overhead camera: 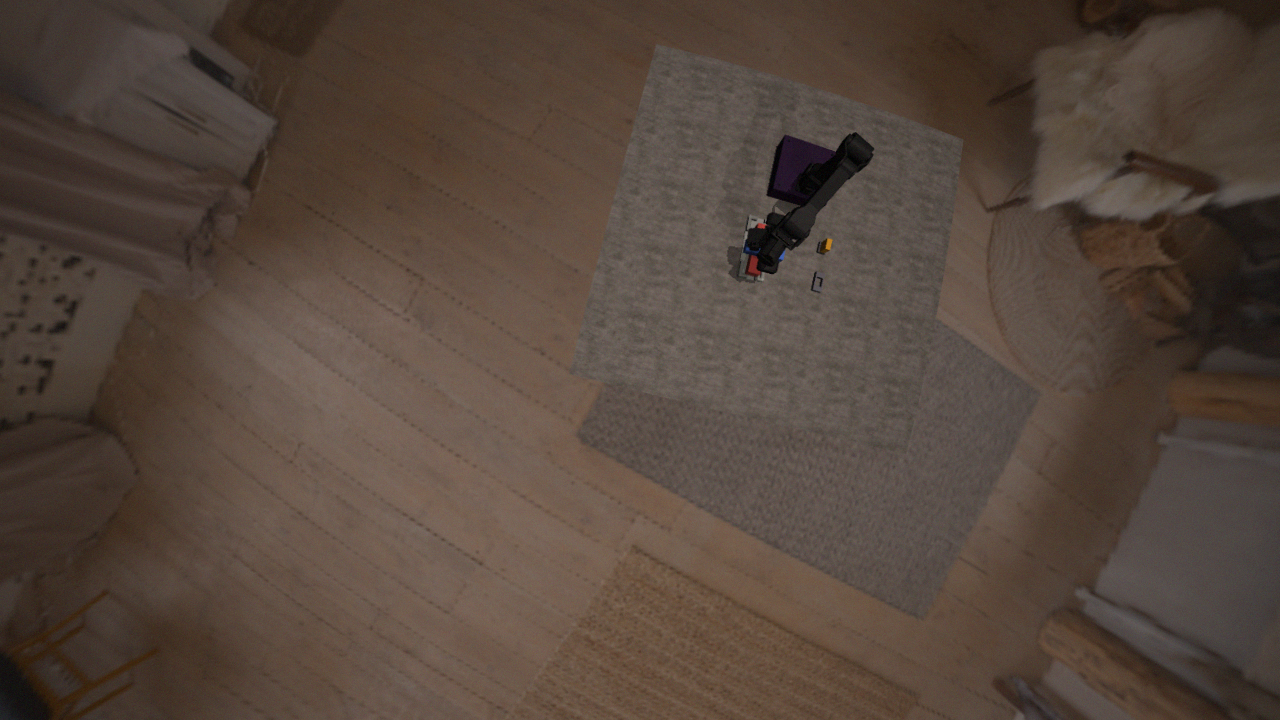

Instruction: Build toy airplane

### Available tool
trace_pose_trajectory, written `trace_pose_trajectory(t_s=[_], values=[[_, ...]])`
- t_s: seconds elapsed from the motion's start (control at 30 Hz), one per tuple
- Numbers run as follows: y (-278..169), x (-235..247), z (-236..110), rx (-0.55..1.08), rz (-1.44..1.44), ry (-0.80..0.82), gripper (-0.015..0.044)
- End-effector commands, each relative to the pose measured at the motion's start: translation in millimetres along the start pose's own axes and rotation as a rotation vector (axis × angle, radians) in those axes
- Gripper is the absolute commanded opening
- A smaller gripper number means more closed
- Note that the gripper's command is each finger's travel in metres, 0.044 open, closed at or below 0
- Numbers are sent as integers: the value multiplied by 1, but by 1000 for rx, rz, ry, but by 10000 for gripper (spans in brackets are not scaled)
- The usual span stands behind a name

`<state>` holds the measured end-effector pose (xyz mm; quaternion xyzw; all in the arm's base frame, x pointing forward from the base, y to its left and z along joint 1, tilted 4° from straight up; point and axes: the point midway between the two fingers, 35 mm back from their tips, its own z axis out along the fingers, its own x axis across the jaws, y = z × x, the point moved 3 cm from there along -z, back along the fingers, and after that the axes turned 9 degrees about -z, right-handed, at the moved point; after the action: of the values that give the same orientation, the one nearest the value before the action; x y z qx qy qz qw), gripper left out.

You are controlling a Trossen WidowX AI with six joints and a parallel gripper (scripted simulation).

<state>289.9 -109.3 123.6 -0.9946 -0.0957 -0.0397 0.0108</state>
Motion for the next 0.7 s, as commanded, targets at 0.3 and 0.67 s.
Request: trace_pose_trajectory(t_s=[0.3, 0.67], values=[[0, 0, -1, 0, 7, 6, 195], [0, 0, 5, 0, 7, 6, 195]])
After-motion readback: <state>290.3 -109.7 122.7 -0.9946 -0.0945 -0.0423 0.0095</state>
